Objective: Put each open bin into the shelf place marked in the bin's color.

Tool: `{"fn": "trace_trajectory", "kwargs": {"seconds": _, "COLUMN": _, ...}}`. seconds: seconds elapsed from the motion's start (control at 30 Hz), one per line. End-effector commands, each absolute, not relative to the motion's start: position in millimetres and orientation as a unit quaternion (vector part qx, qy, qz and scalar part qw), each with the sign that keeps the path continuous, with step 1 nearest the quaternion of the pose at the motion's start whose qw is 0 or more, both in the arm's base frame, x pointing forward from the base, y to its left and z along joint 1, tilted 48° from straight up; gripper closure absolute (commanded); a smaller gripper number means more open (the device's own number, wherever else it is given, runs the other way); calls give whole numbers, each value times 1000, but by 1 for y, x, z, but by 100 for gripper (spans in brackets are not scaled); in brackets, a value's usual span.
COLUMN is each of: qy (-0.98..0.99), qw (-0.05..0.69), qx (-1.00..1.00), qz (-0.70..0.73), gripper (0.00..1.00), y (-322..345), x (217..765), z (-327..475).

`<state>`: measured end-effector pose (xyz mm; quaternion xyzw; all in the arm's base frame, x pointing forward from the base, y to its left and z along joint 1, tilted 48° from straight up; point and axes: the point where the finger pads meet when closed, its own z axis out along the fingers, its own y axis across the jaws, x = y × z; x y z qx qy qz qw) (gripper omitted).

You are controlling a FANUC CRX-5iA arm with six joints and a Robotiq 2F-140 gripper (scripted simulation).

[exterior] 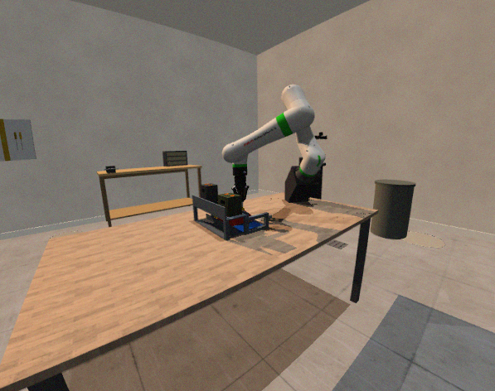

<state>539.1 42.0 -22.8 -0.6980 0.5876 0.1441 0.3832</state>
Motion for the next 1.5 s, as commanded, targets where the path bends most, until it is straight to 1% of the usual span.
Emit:
{"fn": "trace_trajectory", "kwargs": {"seconds": 0.0, "qy": 588, "qw": 383, "qx": -698, "qz": 144, "gripper": 100, "y": 42, "x": 541, "z": -22}}
{"fn": "trace_trajectory", "kwargs": {"seconds": 1.47, "qy": 588, "qw": 383, "qx": -698, "qz": 144, "gripper": 100, "y": 42, "x": 565, "z": -13}}
